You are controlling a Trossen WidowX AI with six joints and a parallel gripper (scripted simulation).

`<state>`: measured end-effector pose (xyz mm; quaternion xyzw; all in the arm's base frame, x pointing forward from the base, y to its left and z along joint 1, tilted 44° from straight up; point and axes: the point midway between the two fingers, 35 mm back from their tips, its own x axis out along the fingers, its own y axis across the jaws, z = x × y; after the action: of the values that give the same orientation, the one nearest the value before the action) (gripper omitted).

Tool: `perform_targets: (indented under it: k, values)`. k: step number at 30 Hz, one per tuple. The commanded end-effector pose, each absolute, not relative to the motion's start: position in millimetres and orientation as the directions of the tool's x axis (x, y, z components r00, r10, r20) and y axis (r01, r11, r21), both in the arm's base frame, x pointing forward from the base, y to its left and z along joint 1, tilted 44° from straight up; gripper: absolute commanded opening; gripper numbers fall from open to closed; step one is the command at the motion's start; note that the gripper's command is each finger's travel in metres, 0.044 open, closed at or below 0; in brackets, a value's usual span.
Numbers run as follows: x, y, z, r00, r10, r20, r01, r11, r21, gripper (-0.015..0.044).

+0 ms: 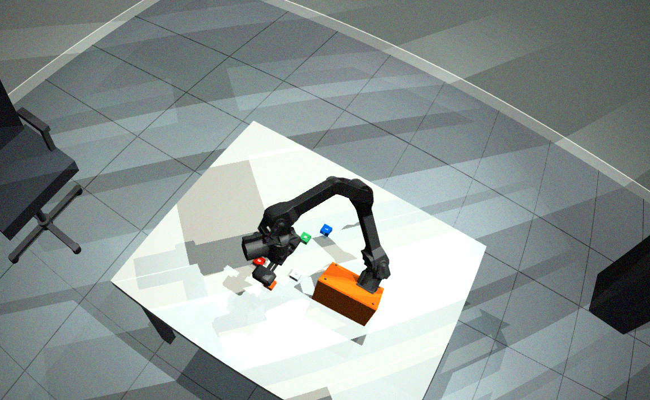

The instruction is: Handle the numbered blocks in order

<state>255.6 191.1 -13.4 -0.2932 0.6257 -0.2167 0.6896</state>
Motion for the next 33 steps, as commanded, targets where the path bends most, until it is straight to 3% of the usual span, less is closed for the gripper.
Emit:
perform_targets:
  k: [1, 12, 19, 33]
  values:
    - [255.1, 191.9, -16.8, 0.116, -0.669, -0.734, -0.066, 0.732, -0.678, 0.0400]
    - [257.3, 191.7, -16.0, 0.116, -0.669, -0.734, -0.066, 0.732, -0.678, 0.0400]
    - [332.8, 173.2, 13.2, 0.119, -0.671, -0.732, -0.063, 0.731, -0.680, 0.0400]
    - [334.8, 172.3, 14.1, 0.119, -0.671, -0.732, -0.063, 0.731, -0.680, 0.0400]
